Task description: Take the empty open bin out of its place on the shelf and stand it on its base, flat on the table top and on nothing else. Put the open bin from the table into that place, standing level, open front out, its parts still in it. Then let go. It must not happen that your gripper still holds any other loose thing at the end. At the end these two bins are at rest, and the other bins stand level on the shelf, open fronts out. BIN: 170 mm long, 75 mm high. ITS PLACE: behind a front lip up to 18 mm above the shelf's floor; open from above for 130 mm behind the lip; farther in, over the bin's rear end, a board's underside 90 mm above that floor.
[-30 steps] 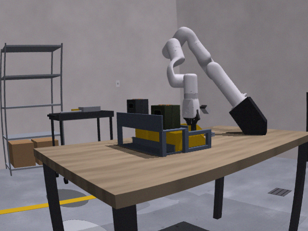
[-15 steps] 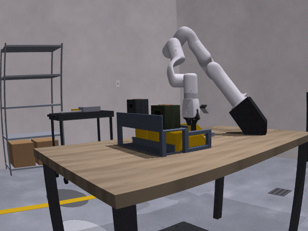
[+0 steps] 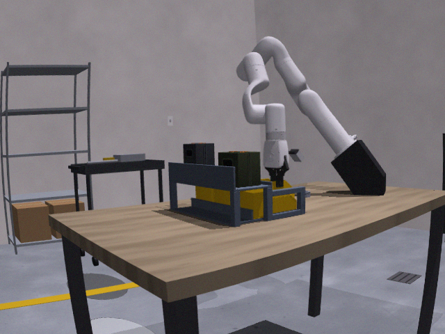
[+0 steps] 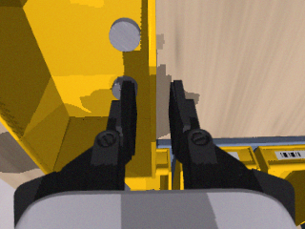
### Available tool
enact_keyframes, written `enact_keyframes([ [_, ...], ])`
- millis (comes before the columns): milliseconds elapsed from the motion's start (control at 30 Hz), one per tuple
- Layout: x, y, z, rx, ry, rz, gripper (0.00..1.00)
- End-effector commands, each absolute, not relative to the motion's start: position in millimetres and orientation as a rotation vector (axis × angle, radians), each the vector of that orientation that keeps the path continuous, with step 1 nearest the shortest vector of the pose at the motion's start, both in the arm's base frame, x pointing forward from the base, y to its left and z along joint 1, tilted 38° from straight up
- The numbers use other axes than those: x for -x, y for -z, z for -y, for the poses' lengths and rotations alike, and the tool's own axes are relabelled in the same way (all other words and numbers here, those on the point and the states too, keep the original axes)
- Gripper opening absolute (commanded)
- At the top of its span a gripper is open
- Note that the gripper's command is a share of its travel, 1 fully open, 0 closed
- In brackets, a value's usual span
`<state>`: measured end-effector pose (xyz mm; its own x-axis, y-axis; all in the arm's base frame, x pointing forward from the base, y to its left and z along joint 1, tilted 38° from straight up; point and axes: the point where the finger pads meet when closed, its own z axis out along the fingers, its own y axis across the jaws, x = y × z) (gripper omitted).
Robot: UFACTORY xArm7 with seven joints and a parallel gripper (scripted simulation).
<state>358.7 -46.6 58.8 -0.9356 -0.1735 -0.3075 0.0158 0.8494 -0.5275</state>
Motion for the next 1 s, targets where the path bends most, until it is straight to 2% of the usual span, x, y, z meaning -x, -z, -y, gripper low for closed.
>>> enact_keyframes([
  [0,-358.3,-61.5,44.6,0.12,0.768,-2.68,0.26],
  [967,-343.9,-93.7,24.4,0.12,0.768,-2.68,0.26],
])
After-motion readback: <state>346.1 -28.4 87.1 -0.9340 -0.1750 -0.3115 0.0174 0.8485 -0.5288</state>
